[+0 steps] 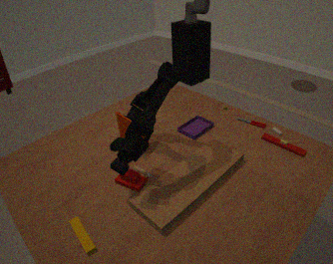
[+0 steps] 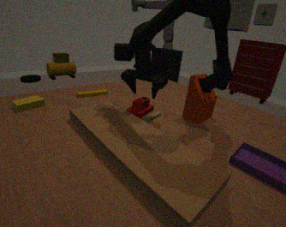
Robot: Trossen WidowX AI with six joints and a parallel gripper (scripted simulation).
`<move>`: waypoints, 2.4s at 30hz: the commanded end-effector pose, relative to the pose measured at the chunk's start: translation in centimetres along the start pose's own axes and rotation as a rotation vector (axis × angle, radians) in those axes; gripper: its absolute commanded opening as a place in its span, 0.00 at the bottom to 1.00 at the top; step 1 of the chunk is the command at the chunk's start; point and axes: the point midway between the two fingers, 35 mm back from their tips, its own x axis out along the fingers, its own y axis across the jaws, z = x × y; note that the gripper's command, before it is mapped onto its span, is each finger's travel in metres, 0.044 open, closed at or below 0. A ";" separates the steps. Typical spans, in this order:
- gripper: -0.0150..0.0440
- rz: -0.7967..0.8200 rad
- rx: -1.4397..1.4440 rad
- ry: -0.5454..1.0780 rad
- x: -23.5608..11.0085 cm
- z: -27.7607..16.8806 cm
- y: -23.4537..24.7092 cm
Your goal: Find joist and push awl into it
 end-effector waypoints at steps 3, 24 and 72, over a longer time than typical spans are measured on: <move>1.00 -0.002 -0.001 -0.005 0.0 0.2 0.6; 1.00 -0.002 -0.001 -0.005 2.6 -0.6 0.8; 0.41 -0.003 -0.001 -0.004 4.1 -1.0 0.8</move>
